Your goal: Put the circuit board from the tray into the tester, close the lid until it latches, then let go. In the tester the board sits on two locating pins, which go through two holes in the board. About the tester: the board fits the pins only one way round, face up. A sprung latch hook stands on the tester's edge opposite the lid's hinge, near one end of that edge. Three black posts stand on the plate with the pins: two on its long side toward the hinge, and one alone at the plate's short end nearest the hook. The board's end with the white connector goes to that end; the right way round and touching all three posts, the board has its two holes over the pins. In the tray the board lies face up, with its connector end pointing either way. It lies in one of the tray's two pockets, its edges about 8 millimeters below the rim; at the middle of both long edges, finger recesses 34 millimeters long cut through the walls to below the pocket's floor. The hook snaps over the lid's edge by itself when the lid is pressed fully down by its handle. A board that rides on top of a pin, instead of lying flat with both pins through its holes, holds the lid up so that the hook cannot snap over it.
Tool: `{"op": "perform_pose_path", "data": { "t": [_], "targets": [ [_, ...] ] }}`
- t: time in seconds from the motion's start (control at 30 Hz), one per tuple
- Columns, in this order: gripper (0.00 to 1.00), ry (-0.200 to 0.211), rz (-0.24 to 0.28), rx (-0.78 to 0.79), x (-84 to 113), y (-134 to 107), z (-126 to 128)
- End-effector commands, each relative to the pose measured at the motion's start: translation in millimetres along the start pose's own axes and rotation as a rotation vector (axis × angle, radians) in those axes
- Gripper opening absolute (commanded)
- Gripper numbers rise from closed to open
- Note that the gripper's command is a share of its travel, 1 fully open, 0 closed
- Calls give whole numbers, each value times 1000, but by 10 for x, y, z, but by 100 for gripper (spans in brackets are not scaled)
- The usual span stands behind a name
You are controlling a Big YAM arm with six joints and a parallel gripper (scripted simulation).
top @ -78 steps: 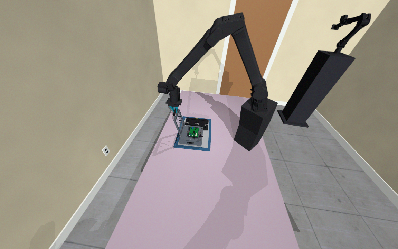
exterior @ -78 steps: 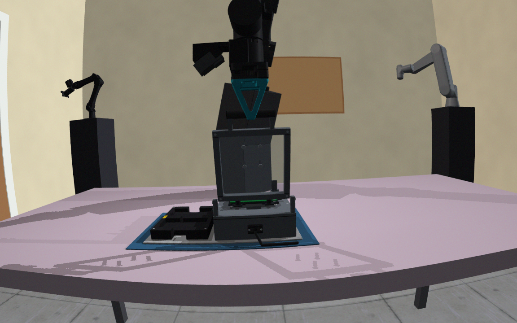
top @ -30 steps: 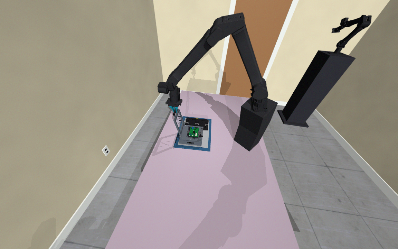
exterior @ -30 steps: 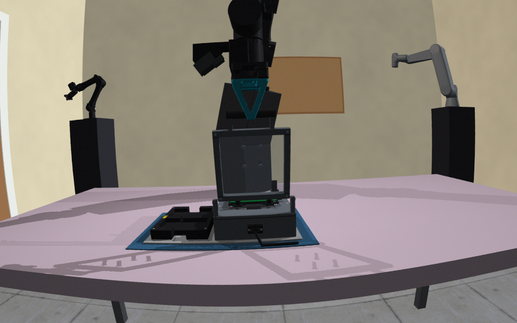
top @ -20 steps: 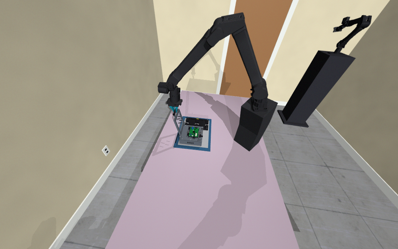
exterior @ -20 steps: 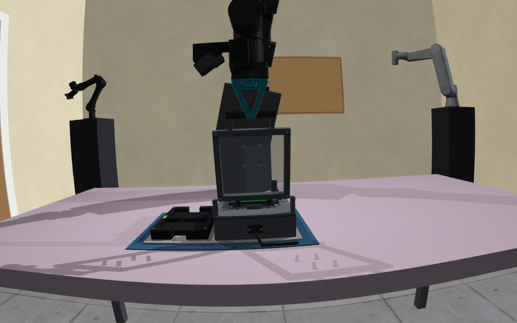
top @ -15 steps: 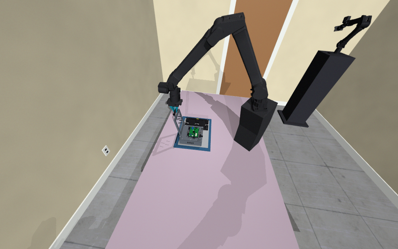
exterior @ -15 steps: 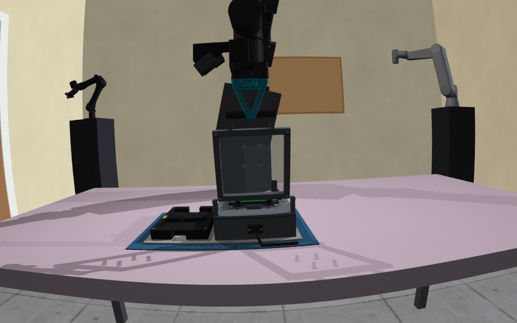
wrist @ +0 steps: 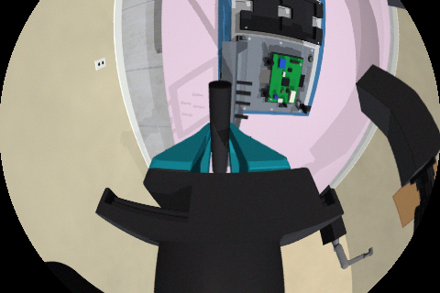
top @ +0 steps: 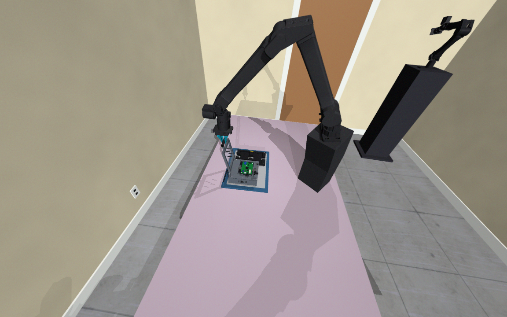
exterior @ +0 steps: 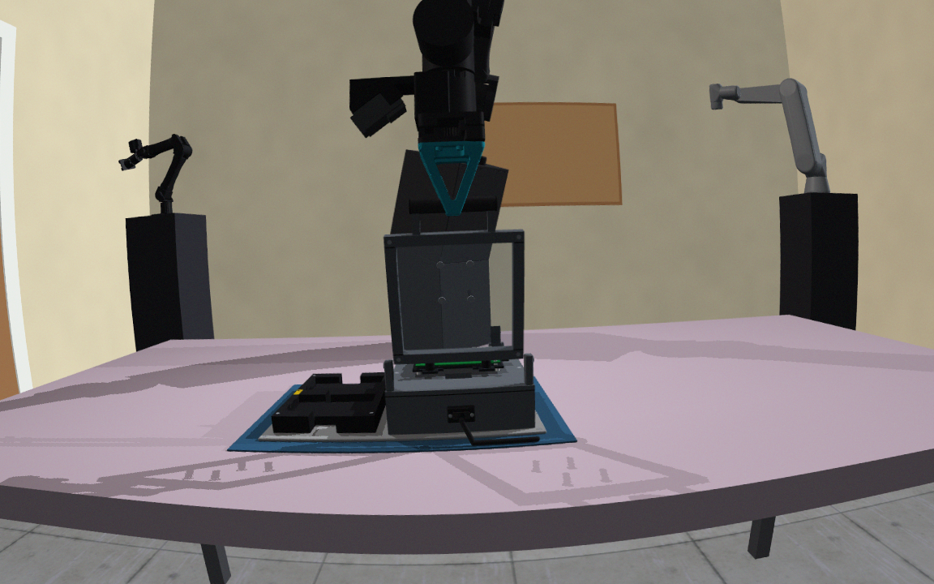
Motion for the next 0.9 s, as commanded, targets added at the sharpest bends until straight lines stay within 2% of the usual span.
{"op": "perform_pose_path", "data": {
  "t": [0.0, 0.87],
  "targets": [
    [0, 27, -2, 6, 204, -3, 17],
    [0, 22, -1, 5, 226, 27, -211]
  ]
}}
Point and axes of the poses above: the point where the finger pads meet when closed, its own x axis back along the fingers, its own z axis across the jaws, y = z × x, the point moved 1 cm from there along x, back along the fingers, and after that the axes turned 1 degree about -x, right-handed, at the moved point
